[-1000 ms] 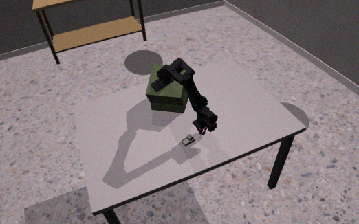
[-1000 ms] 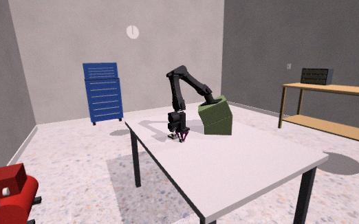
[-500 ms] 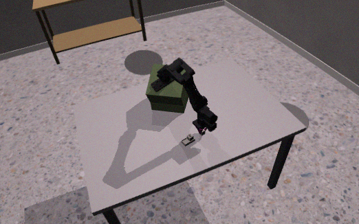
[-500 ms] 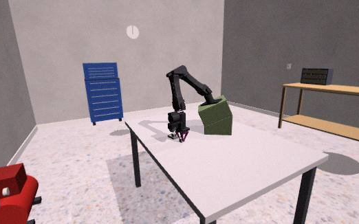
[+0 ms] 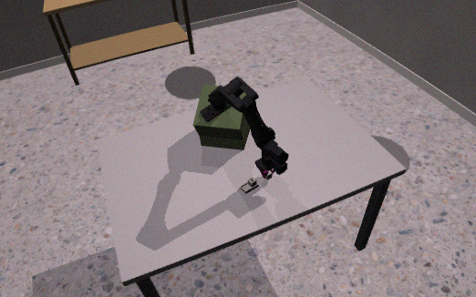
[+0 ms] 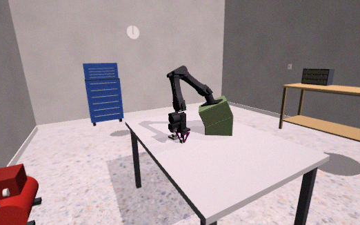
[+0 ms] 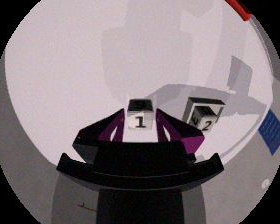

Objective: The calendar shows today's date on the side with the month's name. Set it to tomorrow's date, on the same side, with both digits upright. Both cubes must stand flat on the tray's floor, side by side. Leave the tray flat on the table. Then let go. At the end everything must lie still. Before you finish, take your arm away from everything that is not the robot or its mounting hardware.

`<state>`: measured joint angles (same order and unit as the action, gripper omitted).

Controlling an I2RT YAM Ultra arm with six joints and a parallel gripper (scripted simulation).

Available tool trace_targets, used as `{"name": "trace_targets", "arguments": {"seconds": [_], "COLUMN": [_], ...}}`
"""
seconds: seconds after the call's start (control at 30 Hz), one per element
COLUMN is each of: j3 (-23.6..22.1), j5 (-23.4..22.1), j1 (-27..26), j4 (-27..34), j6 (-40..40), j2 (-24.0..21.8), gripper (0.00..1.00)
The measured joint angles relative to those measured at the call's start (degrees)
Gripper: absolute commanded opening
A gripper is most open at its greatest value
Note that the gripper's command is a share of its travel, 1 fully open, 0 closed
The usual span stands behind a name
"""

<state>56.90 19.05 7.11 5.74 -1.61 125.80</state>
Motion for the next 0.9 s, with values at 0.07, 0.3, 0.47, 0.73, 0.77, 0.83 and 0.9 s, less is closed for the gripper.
{"name": "trace_targets", "arguments": {"seconds": [0.07,0.3,0.47,0.73,0.77,0.83,0.9], "j3": [0.00,-0.02,-0.04,-1.22,-1.29,-1.36,-1.36], "j5": [0.00,0.00,0.07,0.48,0.55,0.68,0.83], "j1": [0.00,0.02,0.33,2.32,2.69,3.37,3.98], "j4": [0.00,0.33,1.20,6.40,7.28,9.09,10.86], "j6": [0.00,-0.07,-0.33,-1.95,-2.25,-2.84,-3.41], "j2": [0.00,-0.28,-1.68,-8.66,-9.77,-11.93,-13.79], "gripper": [0.45,0.45,0.45,0.45,0.45,0.45,0.45]}}
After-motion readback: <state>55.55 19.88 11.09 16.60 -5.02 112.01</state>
